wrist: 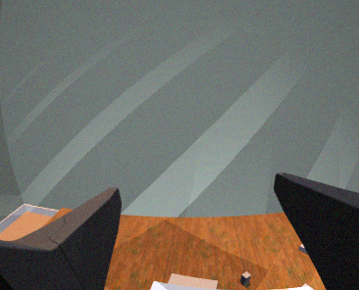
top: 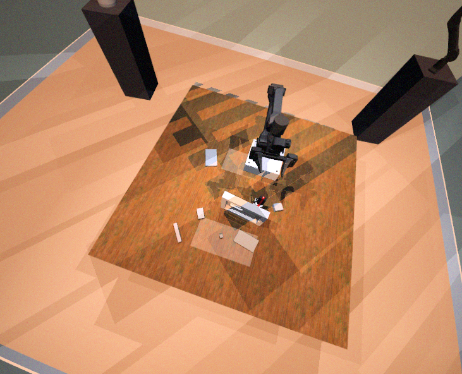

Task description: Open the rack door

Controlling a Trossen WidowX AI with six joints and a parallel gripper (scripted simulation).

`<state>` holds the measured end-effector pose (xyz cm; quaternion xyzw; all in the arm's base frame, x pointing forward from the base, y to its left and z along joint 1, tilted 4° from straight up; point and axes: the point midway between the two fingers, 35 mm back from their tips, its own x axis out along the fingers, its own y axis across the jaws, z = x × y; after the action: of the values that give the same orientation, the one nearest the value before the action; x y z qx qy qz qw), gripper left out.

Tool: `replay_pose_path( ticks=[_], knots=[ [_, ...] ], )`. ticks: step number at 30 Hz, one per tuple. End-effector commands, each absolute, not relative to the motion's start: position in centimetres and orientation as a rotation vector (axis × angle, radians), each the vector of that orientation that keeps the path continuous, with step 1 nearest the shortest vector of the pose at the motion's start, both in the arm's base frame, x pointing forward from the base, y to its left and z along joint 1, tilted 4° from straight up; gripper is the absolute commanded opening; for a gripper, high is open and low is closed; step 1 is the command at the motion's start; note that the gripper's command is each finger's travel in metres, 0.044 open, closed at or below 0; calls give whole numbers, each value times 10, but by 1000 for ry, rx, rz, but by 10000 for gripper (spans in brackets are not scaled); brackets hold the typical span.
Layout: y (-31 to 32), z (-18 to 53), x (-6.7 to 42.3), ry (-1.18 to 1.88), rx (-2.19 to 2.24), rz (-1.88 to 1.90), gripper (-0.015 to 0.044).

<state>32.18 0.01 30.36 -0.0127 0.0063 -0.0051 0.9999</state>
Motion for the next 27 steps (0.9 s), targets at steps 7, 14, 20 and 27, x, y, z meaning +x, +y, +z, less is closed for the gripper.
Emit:
replay_pose_path(
  ticks=[7,14,20,27],
  knots=[
    [2,287,339,156,7,-5,286],
    [5,265,356,339,46,-6,286],
    [8,245,367,497,78,-13,286],
    [11,221,375,680,113,-29,286]
  ],
)
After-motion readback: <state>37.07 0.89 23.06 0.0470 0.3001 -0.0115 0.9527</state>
